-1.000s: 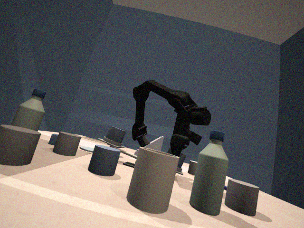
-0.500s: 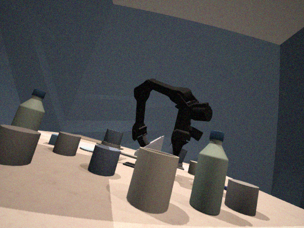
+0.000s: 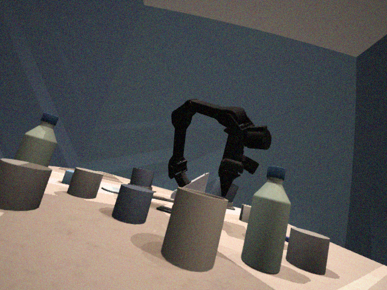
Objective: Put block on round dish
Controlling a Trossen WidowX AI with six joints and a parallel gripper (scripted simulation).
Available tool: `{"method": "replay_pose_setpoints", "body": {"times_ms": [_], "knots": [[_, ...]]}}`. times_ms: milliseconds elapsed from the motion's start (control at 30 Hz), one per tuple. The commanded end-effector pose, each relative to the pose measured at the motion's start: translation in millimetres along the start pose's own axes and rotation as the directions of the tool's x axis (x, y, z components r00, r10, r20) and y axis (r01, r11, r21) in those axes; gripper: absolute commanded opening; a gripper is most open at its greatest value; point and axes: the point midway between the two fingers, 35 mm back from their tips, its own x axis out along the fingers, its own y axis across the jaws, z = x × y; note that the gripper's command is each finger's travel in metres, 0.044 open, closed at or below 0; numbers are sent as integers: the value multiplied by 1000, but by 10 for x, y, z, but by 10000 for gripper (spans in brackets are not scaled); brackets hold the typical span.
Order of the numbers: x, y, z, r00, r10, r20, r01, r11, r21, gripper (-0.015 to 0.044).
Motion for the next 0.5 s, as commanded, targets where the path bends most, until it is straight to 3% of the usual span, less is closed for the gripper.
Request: {"method": "replay_pose_setpoints", "body": {"times_ms": [0,467], "knots": [[-130,-24,74,999,-21,27,21,1000,10,0],[-312,-18,71,999,-21,27,21,1000,9,0]]}}
